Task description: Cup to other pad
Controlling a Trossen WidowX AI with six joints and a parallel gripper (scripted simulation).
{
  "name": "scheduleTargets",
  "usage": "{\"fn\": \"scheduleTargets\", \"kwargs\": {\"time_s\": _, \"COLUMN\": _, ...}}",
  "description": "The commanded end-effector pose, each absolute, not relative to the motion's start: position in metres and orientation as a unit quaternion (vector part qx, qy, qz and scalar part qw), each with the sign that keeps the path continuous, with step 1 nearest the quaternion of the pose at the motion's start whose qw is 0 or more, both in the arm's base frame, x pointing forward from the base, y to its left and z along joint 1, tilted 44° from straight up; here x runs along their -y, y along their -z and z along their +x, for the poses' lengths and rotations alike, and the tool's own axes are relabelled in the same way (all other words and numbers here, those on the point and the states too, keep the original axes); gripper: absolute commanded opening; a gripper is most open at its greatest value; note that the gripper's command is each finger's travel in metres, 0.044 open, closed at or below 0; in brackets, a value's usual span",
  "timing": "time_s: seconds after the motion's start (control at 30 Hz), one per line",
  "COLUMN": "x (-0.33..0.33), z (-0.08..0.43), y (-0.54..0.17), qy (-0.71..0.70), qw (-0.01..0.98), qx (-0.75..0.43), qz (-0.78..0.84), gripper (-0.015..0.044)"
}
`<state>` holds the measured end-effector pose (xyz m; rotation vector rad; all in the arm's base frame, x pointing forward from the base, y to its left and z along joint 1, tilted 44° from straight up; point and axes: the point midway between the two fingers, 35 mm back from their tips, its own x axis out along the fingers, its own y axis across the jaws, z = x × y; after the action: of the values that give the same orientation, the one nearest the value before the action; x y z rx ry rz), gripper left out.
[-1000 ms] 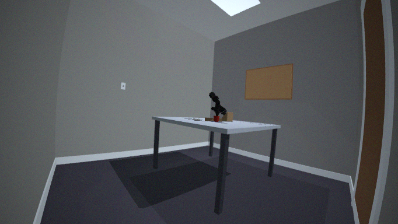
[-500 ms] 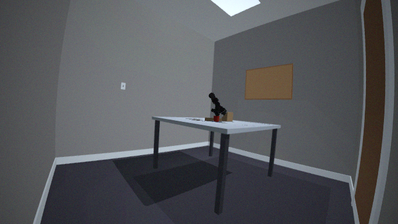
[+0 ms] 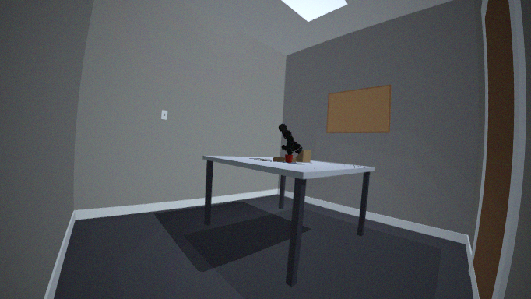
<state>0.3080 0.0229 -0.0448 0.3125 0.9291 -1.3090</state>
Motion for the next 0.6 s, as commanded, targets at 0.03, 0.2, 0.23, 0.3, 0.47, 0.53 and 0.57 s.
{"fn": "scheduleTargets", "kwargs": {"time_s": 0.03, "x": -0.023, "z": 0.308, "y": 0.044, "qy": 0.584, "qw": 0.684, "qx": -0.414, "qz": 0.14, "gripper": 0.0}}
{"fn": "scheduleTargets", "kwargs": {"time_s": 0.2, "x": -0.031, "z": 0.309, "y": 0.037, "qy": 0.584, "qw": 0.684, "qx": -0.415, "qz": 0.139, "gripper": 0.0}}
{"fn": "scheduleTargets", "kwargs": {"time_s": 0.23, "x": -0.033, "z": 0.31, "y": 0.035, "qy": 0.584, "qw": 0.684, "qx": -0.415, "qz": 0.139, "gripper": 0.0}}
{"fn": "scheduleTargets", "kwargs": {"time_s": 0.3, "x": -0.039, "z": 0.31, "y": 0.029, "qy": 0.584, "qw": 0.684, "qx": -0.416, "qz": 0.139, "gripper": 0.0}}
{"fn": "scheduleTargets", "kwargs": {"time_s": 0.47, "x": -0.052, "z": 0.31, "y": 0.016, "qy": 0.584, "qw": 0.684, "qx": -0.416, "qz": 0.138, "gripper": 0.0}}
{"fn": "scheduleTargets", "kwargs": {"time_s": 0.53, "x": -0.057, "z": 0.31, "y": 0.011, "qy": 0.584, "qw": 0.684, "qx": -0.416, "qz": 0.137, "gripper": 0.0}}
{"fn": "scheduleTargets", "kwargs": {"time_s": 0.57, "x": -0.059, "z": 0.31, "y": 0.008, "qy": 0.584, "qw": 0.684, "qx": -0.416, "qz": 0.137, "gripper": 0.0}}
